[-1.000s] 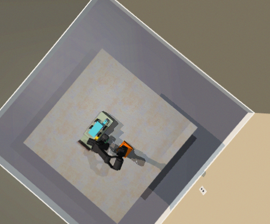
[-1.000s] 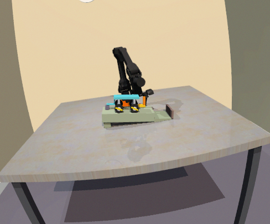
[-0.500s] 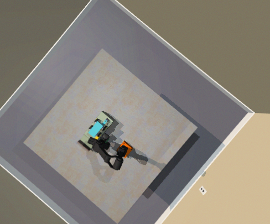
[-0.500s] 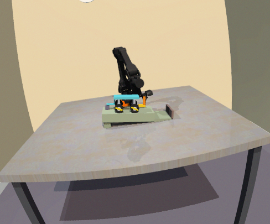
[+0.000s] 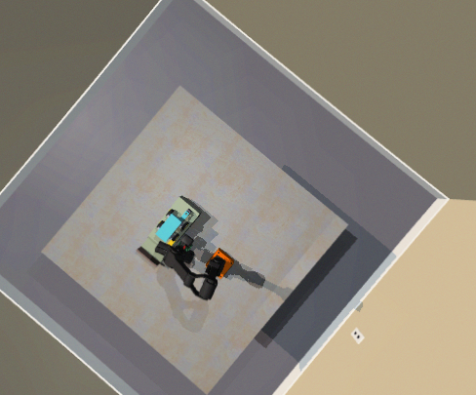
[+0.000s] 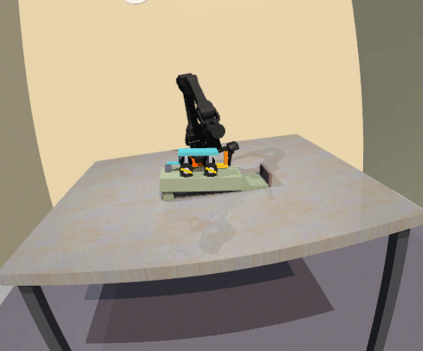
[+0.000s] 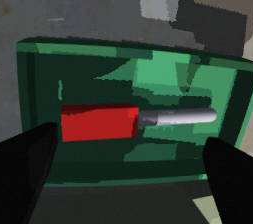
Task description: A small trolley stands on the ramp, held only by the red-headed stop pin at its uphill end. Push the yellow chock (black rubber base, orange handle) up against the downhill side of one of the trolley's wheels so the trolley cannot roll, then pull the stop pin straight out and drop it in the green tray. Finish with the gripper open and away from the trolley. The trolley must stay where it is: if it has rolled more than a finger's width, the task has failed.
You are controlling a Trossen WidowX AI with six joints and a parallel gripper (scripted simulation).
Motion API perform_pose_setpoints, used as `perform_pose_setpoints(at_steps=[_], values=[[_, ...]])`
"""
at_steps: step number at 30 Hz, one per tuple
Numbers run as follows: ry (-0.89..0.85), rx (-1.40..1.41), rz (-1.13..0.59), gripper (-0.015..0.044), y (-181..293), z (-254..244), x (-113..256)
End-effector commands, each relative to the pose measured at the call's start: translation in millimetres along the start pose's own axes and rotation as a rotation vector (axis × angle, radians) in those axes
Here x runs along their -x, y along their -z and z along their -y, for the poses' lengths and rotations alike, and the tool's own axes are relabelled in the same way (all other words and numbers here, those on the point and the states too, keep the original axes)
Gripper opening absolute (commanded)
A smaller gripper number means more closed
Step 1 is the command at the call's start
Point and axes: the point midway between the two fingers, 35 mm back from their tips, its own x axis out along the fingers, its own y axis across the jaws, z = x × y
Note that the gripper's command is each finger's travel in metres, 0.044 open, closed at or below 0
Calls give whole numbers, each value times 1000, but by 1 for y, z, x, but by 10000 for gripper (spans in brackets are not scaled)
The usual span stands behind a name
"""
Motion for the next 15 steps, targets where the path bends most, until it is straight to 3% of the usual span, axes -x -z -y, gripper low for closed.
perform_pose_setpoints(at_steps=[1, 12, 15], values=[[3, 0, 0, 340, 0, 1, 0], [1, 3, 4, 340, -2, 3, 24], [1, 3, 4, 419, -3, 4, 30]])
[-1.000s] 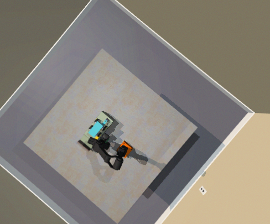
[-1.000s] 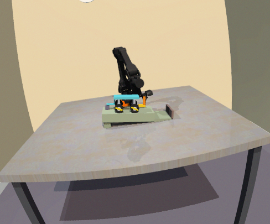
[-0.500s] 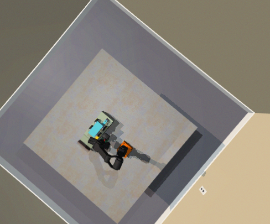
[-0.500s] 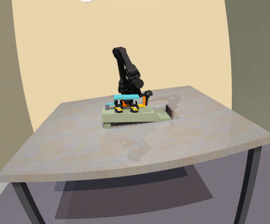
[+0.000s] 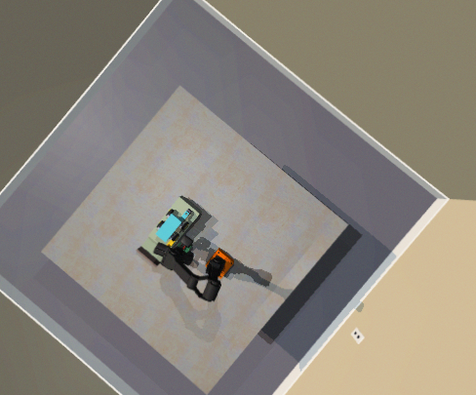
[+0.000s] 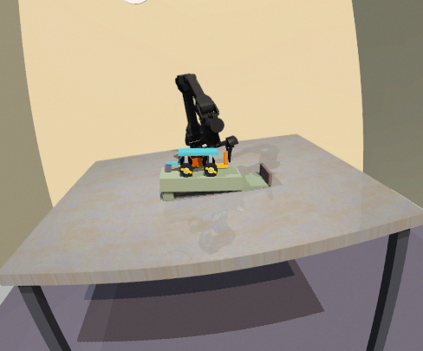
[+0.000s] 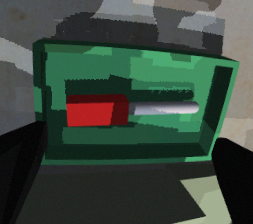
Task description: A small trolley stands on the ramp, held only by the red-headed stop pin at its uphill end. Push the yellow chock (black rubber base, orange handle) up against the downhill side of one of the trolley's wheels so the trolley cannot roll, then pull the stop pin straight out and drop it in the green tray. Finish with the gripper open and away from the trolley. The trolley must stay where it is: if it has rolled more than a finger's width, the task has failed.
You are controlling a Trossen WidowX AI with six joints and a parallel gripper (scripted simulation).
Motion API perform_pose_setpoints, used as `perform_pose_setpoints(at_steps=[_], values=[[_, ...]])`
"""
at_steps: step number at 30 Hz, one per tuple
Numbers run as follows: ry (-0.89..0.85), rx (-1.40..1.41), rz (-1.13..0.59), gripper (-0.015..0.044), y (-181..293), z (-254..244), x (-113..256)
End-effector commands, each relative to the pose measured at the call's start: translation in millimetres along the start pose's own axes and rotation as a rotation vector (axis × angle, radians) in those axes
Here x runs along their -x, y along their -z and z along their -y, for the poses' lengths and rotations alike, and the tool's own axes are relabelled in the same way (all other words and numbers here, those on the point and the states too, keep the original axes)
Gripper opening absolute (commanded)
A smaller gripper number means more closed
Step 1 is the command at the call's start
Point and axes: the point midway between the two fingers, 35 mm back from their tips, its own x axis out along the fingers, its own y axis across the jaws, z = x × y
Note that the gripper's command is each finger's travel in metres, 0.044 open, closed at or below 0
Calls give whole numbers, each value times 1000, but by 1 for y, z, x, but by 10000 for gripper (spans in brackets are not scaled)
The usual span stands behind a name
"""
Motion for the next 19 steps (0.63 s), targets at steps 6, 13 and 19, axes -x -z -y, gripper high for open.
perform_pose_setpoints(at_steps=[6, 13, 19], values=[[3, 3, -3, 440, 0, 4, 27], [3, 3, -3, 440, 0, 9, 51], [3, 4, -3, 440, 1, 11, 64]])
